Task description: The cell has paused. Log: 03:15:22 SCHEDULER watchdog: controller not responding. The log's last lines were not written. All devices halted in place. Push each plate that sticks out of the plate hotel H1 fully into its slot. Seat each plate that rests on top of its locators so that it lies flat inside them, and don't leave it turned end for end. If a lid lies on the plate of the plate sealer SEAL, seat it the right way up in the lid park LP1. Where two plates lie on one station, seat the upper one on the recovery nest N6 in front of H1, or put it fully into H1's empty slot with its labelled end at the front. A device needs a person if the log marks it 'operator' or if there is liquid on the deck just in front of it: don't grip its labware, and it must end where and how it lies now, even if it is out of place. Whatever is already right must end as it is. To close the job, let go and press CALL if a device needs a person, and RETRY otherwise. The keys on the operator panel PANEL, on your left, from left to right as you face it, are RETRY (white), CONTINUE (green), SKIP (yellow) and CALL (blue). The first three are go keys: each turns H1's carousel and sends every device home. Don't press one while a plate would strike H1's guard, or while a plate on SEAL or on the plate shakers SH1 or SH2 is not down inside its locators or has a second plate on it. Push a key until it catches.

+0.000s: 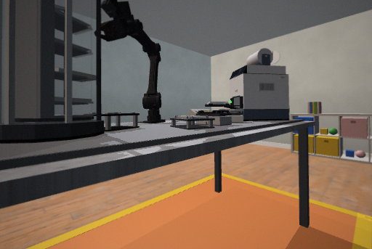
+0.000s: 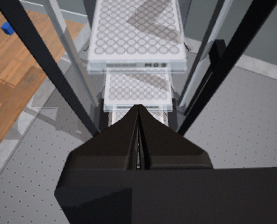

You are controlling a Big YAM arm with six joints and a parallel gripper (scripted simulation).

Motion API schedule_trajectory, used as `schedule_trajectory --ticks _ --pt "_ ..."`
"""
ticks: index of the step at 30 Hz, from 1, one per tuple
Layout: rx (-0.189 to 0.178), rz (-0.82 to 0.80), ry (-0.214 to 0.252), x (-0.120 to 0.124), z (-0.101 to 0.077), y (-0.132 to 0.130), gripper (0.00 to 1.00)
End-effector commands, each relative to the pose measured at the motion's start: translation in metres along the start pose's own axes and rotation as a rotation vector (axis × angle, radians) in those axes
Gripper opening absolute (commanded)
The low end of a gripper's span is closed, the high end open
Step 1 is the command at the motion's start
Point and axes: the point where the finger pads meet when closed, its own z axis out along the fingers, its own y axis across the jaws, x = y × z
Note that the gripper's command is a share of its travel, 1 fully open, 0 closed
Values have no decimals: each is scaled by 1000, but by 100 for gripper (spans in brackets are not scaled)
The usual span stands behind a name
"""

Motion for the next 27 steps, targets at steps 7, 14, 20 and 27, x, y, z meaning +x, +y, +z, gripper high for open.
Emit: schedule_trajectory --ticks 7,14,20,27 --pt "-9 7 1 7 -17 4 0" --pt "-9 7 1 13 -26 3 0" --pt "-9 7 1 17 -32 3 0" --pt "-9 7 2 23 -42 3 0"
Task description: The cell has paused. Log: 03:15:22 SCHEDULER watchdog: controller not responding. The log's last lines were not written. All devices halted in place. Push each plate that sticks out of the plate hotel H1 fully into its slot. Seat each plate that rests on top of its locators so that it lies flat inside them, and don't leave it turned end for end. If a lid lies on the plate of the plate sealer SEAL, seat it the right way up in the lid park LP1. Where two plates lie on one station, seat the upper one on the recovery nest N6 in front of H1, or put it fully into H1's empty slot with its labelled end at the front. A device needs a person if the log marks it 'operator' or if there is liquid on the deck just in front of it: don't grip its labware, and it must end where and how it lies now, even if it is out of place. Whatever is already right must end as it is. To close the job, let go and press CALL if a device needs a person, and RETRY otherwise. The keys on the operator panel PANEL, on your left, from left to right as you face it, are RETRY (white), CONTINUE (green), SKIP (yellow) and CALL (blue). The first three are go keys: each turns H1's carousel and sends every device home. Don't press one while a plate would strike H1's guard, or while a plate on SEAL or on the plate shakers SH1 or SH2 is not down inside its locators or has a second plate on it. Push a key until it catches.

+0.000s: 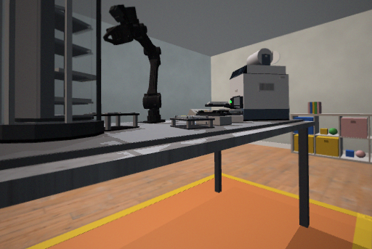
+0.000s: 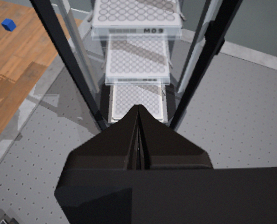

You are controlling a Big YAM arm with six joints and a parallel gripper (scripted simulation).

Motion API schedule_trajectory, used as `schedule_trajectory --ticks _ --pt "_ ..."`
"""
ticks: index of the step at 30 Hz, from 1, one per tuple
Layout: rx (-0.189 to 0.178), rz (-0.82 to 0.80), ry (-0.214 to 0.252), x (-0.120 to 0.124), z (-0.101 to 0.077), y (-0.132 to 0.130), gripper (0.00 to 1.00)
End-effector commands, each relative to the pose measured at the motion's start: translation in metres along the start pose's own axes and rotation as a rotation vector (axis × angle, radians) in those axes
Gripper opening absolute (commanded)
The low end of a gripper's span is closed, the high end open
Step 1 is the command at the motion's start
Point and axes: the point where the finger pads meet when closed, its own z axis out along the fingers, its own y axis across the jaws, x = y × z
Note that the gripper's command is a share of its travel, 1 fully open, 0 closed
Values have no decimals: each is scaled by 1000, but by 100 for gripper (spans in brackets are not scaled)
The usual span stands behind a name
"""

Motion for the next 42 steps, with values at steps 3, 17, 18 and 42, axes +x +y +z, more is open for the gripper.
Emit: schedule_trajectory --ticks 3,17,18,42 --pt "-11 8 -2 5 -14 3 0" --pt "-10 7 -1 16 -31 3 0" --pt "-10 7 -1 16 -32 3 0" --pt "-4 4 7 27 -40 3 0"
